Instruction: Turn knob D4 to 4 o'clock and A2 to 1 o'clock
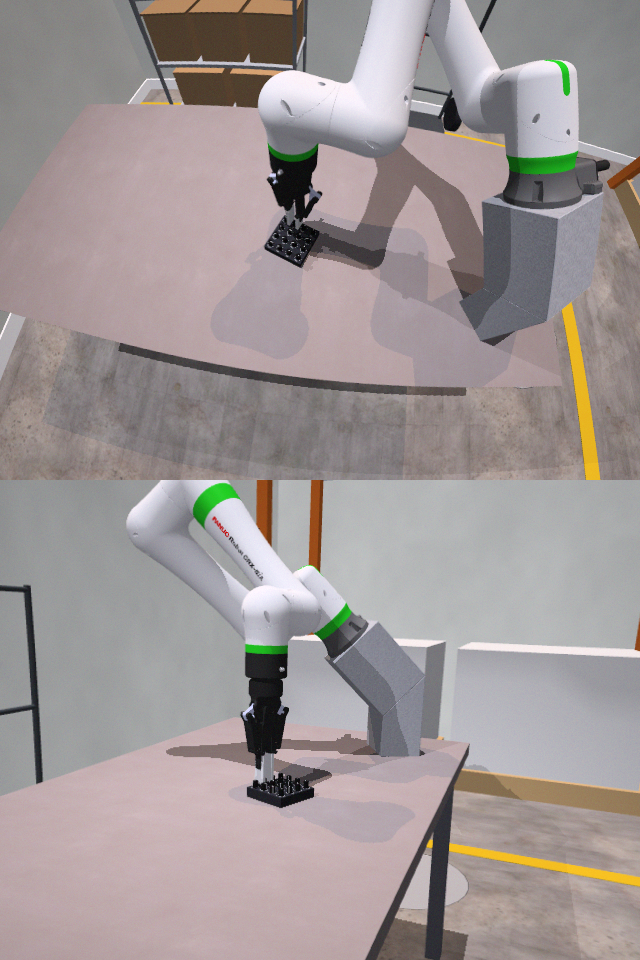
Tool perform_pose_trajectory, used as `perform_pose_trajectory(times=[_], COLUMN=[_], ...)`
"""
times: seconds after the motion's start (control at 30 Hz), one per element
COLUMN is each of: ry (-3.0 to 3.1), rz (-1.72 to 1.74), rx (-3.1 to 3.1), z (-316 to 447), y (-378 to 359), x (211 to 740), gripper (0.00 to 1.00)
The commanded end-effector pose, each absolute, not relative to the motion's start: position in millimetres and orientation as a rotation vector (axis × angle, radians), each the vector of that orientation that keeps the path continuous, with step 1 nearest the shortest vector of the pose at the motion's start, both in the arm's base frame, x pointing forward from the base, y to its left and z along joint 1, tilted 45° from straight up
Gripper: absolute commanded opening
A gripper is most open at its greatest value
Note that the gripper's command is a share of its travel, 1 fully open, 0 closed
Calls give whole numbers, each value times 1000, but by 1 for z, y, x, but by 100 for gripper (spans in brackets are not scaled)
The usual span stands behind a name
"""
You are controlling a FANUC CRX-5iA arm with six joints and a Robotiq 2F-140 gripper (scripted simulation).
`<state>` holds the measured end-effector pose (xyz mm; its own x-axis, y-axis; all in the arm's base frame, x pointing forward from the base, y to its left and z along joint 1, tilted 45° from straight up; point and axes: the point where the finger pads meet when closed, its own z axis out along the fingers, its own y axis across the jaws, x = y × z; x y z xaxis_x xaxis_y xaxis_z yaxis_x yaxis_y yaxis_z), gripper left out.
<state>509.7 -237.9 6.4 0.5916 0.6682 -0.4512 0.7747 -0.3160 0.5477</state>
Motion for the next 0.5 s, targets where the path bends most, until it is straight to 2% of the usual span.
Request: perform_pose_trajectory(times=[0.0,0.2,0.23,0.47], ry=[1141,1141,1141,1141], rz=[-180,-180,-180,-180], rx=[2066,2066,2066,2066], z=[6,6,6,6], y=[-238,-238,-238,-238], x=[510,510,510,510], gripper=[12,12,5,5])
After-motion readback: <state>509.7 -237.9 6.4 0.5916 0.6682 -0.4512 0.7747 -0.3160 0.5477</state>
